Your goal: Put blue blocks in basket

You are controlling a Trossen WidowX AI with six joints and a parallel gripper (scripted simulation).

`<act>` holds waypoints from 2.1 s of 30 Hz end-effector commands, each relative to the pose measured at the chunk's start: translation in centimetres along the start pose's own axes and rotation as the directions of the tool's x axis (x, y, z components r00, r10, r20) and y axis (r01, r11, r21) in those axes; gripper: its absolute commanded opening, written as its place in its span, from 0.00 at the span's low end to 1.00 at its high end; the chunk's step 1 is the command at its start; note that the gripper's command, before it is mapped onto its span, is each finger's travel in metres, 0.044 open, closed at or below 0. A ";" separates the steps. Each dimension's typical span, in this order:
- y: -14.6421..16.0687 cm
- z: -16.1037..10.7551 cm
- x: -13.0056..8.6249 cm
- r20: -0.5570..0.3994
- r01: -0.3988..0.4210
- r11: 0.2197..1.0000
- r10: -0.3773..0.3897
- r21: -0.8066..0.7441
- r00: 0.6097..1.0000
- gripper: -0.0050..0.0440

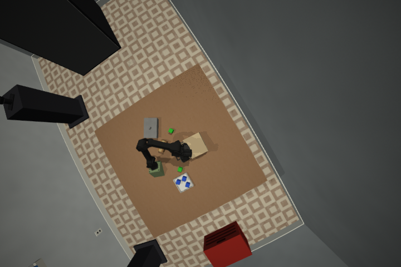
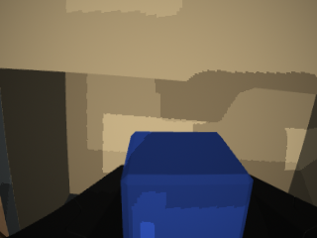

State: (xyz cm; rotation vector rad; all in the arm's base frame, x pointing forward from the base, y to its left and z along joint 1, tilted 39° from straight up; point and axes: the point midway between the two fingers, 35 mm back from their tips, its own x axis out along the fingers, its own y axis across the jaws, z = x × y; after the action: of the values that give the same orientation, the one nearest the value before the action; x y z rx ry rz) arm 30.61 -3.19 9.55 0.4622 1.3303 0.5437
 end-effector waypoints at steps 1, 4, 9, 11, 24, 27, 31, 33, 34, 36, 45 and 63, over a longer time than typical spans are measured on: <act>0.1 0.2 -2.7 0.011 0.009 1.000 -0.009 -0.011 1.000 0.10; 0.1 0.2 -4.7 0.011 0.009 1.000 -0.009 -0.011 1.000 0.10; 0.1 0.2 -7.0 0.011 0.009 1.000 -0.009 -0.011 1.000 0.10; 0.1 0.2 -7.0 0.011 0.009 1.000 -0.009 -0.011 1.000 0.10; -10.3 -1.5 -7.0 0.011 0.006 0.976 -0.009 0.216 1.000 0.10; -12.6 -2.5 -7.0 0.011 0.005 0.945 -0.009 0.326 1.000 0.10; -14.4 -3.3 -7.0 0.011 0.005 0.945 -0.009 0.326 1.000 0.10; -16.2 -4.2 -7.1 0.011 0.004 0.921 -0.009 0.388 1.000 0.10; -17.0 -4.8 -7.1 0.011 0.003 0.902 -0.009 0.432 1.000 0.10; -18.7 -5.9 -7.1 0.011 0.003 0.902 -0.009 0.432 1.000 0.10; -24.4 -10.9 -7.1 0.011 0.002 0.847 -0.009 0.532 1.000 0.10; -30.2 -20.4 -7.0 0.011 -0.002 0.704 -0.009 0.711 1.000 0.10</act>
State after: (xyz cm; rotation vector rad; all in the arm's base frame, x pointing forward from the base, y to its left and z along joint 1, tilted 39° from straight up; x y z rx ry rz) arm 12.74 -31.06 -6.60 1.1127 1.4967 -0.0254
